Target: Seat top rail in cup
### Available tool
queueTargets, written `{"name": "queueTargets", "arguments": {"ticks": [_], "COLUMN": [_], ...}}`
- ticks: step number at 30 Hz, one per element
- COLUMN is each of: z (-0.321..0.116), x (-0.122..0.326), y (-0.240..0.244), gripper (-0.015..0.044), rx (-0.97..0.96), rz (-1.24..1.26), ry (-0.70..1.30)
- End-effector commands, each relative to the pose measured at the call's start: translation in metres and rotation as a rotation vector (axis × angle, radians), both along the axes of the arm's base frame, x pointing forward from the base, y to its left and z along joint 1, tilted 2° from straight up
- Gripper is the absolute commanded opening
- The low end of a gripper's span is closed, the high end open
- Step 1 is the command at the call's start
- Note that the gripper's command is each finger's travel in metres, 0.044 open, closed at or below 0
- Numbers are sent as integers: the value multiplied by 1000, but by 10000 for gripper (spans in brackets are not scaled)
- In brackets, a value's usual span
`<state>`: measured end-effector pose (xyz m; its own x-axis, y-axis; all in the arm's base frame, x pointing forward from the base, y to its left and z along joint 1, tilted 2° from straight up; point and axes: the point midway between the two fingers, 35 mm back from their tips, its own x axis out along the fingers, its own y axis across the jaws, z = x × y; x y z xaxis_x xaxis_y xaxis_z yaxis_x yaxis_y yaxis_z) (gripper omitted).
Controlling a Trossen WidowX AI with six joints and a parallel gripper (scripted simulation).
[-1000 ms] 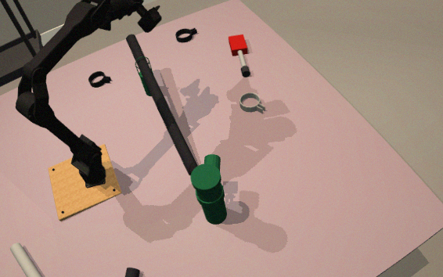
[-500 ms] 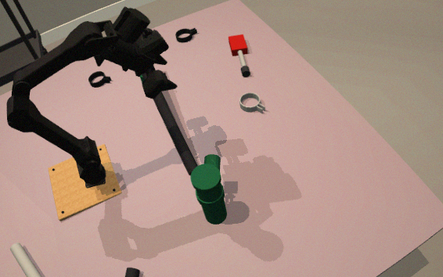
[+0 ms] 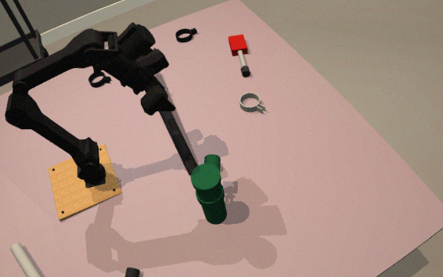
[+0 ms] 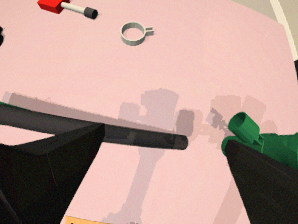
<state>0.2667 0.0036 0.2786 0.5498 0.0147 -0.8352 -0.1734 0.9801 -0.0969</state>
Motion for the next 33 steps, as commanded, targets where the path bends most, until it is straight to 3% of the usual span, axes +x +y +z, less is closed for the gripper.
{"name": "queueTargets", "arguments": {"ticks": [1,9,14,33], "z": [-2,-12,-17,-20], "x": [17,46,51,52], "y": [-26,-98,-126,-133], "gripper": [440,440,440,440], "rx": [-167,-563,-693,-724], "rz": [177,618,779,819], "ry": [1,56,91,101]}}
